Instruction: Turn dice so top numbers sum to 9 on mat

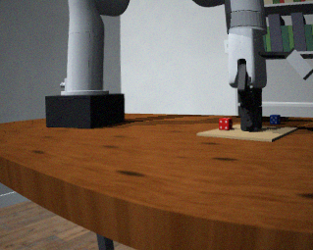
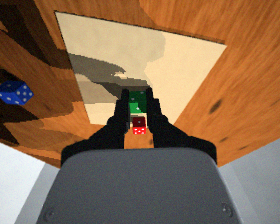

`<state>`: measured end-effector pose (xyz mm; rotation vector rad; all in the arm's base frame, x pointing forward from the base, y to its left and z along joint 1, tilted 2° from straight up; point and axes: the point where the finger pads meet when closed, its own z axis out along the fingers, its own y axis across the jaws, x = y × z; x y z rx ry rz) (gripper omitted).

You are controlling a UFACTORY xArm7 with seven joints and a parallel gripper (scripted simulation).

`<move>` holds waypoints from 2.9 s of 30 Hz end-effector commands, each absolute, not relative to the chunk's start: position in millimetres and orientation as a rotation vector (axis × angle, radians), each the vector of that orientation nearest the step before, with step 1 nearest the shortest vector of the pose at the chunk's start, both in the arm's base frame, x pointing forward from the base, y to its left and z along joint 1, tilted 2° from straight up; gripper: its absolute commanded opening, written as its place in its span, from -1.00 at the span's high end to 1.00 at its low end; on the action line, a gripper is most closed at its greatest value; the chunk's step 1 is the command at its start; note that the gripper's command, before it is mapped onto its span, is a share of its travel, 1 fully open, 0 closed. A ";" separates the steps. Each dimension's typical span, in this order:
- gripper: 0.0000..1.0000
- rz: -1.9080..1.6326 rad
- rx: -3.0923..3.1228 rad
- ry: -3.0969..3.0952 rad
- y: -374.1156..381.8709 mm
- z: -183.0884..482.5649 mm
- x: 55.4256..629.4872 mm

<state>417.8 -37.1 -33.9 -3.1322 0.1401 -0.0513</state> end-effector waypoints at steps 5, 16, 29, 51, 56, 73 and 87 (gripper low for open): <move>0.69 -0.057 -3.133 0.140 -37.3 -32.7 419.3; 0.53 -0.057 -3.133 0.140 -37.3 -32.7 419.3; 0.28 -0.057 -3.133 0.140 -37.3 -32.7 419.3; 0.28 -0.057 -3.133 0.140 -37.5 17.4 417.5; 0.28 -0.057 -3.133 0.140 -37.6 37.9 416.7; -1.00 -0.057 -3.133 0.140 -37.7 57.3 416.0; -1.00 -0.057 -3.133 0.140 -37.7 57.3 416.0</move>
